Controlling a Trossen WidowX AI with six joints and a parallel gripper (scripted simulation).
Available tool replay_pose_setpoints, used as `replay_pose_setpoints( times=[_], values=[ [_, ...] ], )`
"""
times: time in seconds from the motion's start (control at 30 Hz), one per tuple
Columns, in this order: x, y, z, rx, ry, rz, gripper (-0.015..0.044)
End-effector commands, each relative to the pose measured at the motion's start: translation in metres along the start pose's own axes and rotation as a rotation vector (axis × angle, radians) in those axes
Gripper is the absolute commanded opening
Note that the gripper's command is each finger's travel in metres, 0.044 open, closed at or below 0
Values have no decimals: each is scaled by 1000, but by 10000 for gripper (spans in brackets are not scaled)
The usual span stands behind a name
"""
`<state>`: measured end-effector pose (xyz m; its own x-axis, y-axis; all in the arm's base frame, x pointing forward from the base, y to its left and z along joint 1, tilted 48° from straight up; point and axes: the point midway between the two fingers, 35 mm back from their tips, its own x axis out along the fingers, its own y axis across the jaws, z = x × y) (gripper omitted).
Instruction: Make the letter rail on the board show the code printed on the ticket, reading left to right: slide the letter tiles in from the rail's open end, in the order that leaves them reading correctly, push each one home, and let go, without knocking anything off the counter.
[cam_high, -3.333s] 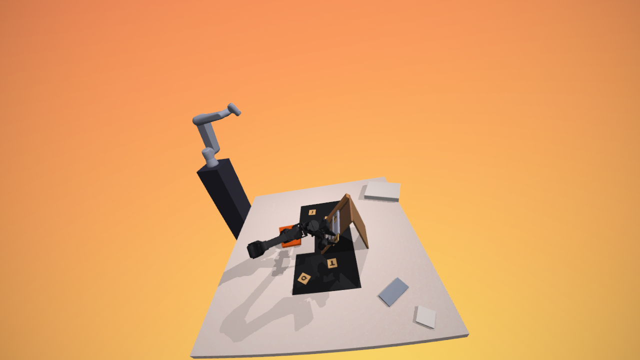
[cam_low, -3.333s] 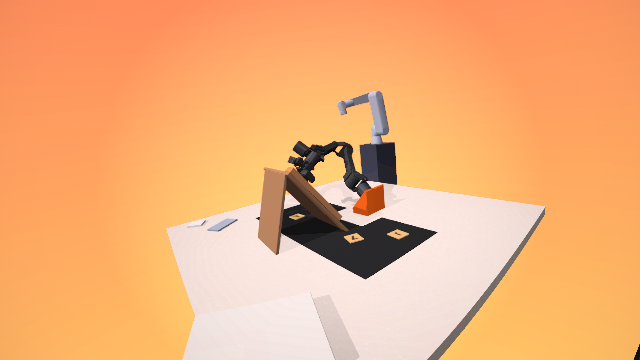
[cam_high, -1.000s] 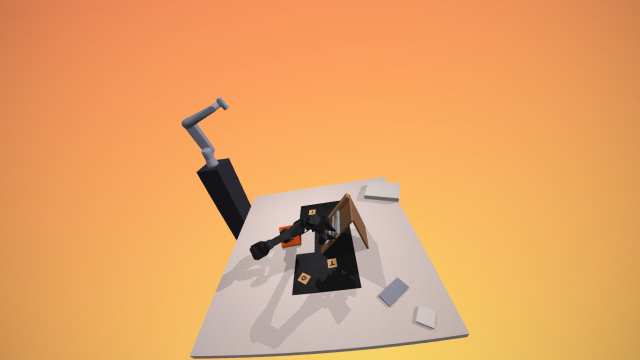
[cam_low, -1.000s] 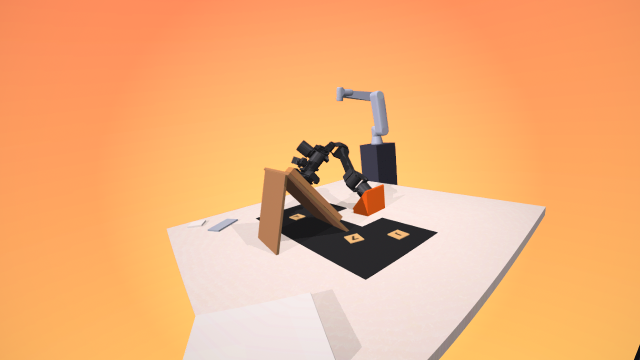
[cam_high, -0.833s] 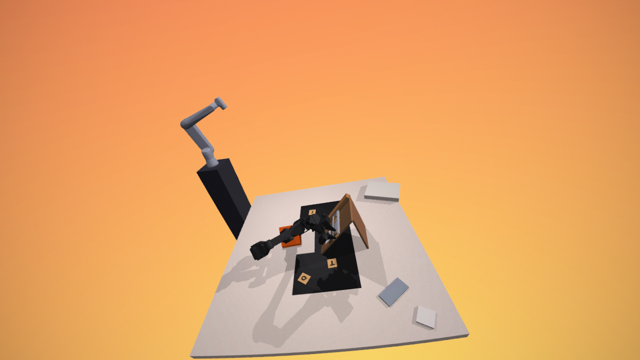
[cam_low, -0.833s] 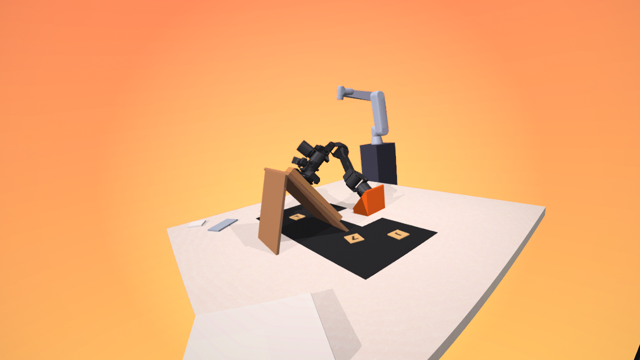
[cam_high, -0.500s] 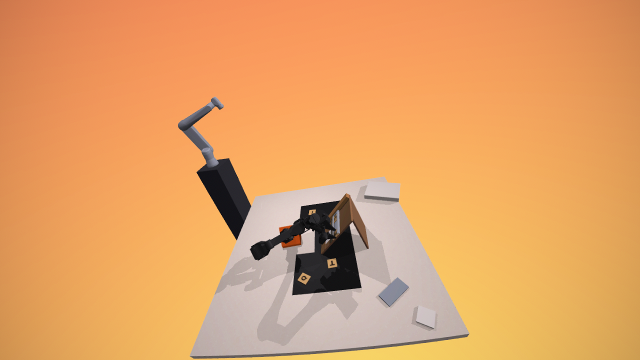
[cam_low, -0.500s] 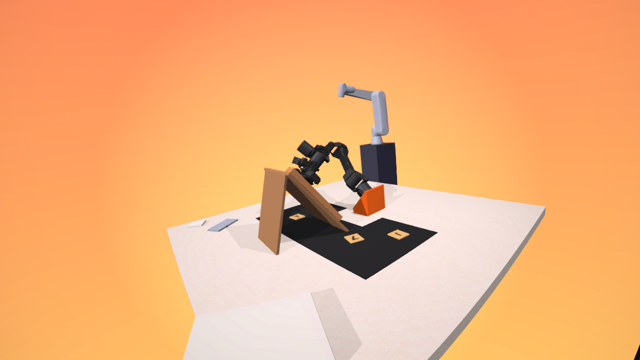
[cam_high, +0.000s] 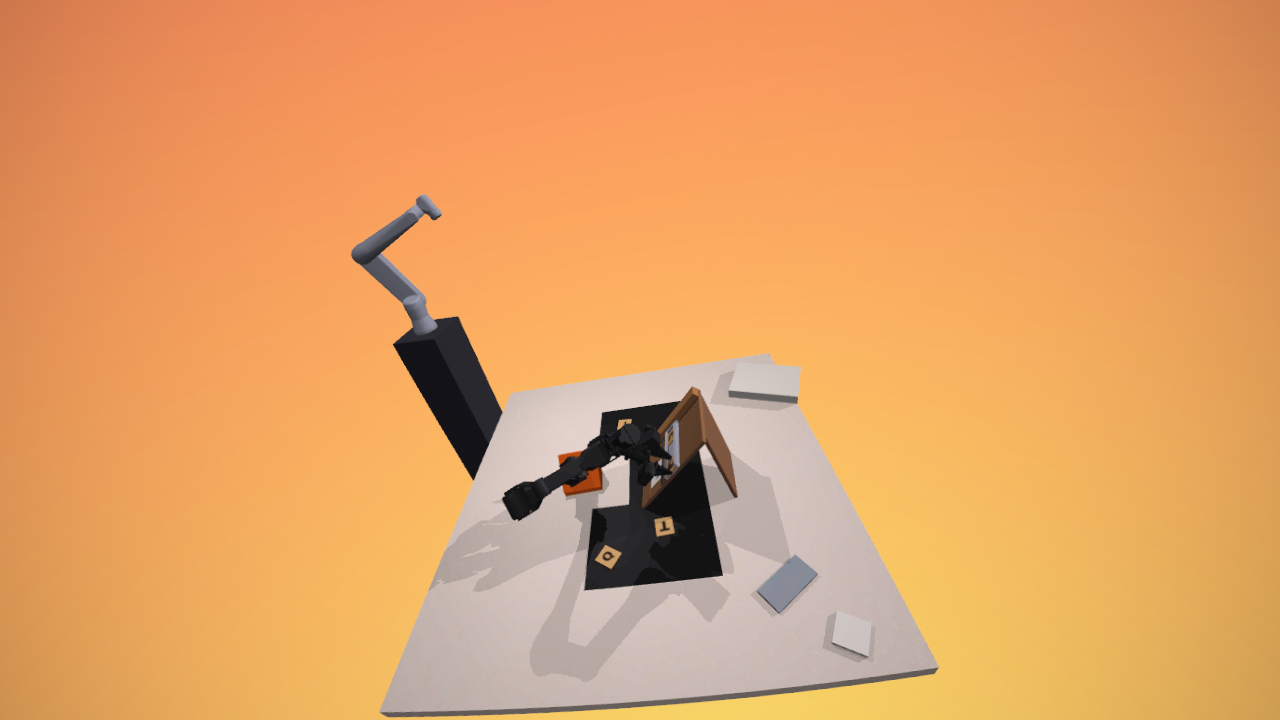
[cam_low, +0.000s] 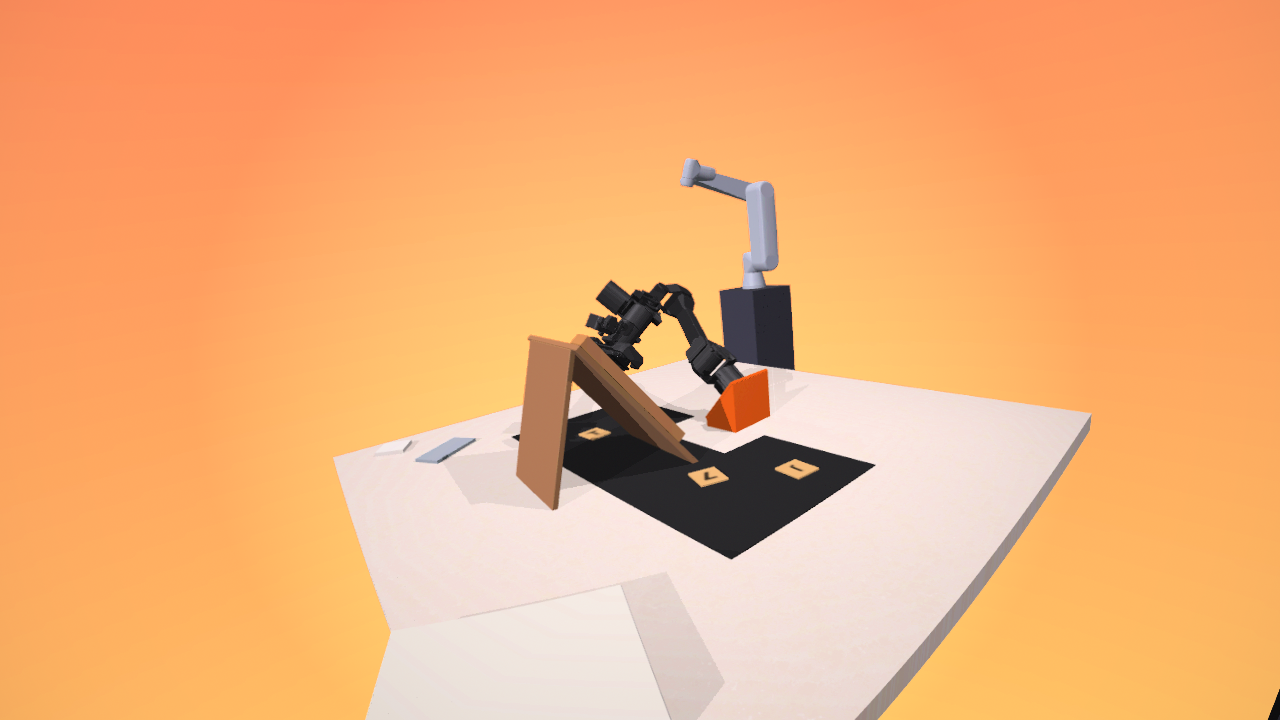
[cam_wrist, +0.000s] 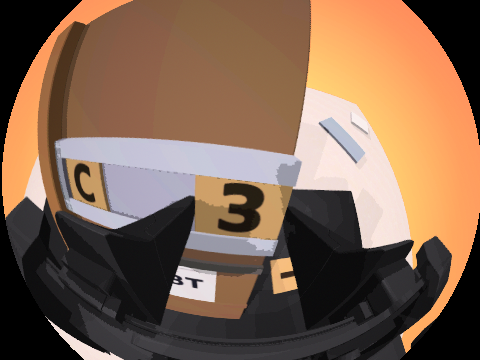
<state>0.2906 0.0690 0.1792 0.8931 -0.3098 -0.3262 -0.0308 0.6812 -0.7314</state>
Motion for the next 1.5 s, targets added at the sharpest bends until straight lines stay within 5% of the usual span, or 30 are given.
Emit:
replay_pose_setpoints(
  times=[0.0, 1.47],
  values=[
    [0, 4, 0, 5, -1, -1, 0],
    [0, 32, 1, 6, -1, -1, 0]
  ],
)
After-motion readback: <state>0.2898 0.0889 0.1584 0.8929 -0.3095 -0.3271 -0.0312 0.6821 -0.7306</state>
